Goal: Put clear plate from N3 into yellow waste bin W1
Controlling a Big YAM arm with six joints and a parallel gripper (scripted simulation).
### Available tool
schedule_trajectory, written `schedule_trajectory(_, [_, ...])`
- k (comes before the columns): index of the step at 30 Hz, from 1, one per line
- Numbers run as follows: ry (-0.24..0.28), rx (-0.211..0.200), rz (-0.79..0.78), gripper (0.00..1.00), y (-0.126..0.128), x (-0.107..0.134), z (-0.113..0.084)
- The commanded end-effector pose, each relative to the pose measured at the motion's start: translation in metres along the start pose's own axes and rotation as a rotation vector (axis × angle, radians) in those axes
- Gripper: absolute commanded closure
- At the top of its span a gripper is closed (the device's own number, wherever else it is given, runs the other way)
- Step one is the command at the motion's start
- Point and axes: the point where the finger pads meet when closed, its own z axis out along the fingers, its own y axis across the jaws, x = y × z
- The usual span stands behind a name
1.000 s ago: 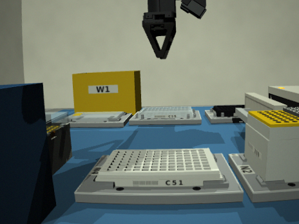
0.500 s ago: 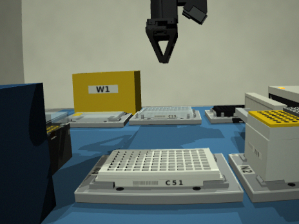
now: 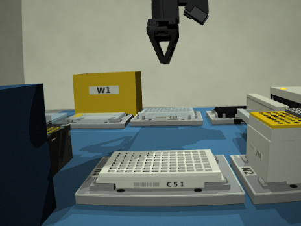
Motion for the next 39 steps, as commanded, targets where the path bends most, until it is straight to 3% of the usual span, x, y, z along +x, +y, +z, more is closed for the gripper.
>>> schedule_trajectory(1, [-0.054, -0.041, 0.021, 0.00, 0.014, -0.020, -0.023])
schedule_trajectory(26, [-0.054, -0.041, 0.021, 0.00, 0.014, -0.020, -0.023])
schedule_trajectory(31, [-0.001, -0.001, 0.004, 0.00, 0.000, -0.006, 0.013])
schedule_trajectory(39, [-0.001, -0.001, 0.004, 0.00, 0.000, -0.006, 0.024])
